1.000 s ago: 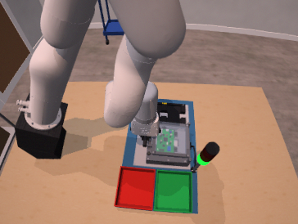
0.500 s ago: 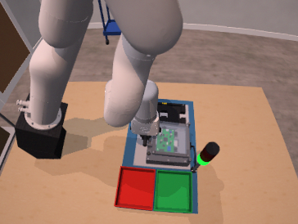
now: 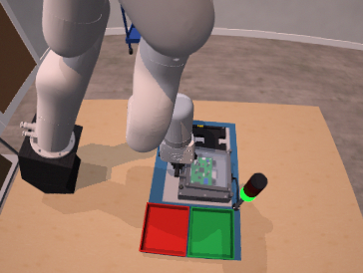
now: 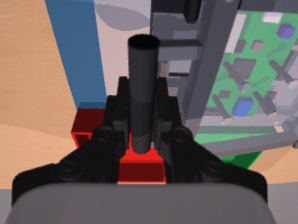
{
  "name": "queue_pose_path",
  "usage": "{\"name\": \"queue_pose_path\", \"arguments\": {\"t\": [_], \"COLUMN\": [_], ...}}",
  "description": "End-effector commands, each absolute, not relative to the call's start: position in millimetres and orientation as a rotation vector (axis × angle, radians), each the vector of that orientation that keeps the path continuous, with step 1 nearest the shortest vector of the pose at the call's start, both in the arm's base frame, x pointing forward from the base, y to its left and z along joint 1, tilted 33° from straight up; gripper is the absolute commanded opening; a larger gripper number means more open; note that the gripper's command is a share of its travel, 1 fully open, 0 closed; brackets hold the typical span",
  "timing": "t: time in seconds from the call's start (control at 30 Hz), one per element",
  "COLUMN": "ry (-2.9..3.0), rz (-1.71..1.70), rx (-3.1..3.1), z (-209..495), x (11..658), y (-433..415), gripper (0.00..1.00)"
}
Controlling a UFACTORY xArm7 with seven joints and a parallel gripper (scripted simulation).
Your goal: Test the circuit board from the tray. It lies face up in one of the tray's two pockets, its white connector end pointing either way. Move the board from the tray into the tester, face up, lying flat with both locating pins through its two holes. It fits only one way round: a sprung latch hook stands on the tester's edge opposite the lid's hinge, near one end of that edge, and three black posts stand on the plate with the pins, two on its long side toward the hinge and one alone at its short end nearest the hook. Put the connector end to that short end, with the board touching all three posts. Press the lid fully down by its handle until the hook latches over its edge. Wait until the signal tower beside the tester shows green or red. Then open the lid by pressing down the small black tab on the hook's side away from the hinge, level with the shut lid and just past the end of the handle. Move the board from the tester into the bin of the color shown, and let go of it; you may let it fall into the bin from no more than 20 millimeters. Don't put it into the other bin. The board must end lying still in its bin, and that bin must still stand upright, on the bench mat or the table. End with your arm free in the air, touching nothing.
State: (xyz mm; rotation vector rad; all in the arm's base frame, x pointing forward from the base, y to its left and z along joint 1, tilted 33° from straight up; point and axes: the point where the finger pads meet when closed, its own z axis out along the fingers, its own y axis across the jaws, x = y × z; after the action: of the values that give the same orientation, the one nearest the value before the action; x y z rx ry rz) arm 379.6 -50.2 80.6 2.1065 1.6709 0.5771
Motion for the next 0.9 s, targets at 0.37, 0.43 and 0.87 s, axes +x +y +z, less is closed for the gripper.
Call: {"name": "queue_pose_path", "arguments": {"t": [0.37, 0.43, 0.87], "ry": [1.674, 1.674, 1.674], "rz": [0.583, 0.583, 0.597], "rx": [2.104, 2.104, 2.1], "z": [100, 101, 115], "x": [374, 374, 373], "y": [-48, -48, -44], "gripper": [0.0, 0.0, 0.0]}}
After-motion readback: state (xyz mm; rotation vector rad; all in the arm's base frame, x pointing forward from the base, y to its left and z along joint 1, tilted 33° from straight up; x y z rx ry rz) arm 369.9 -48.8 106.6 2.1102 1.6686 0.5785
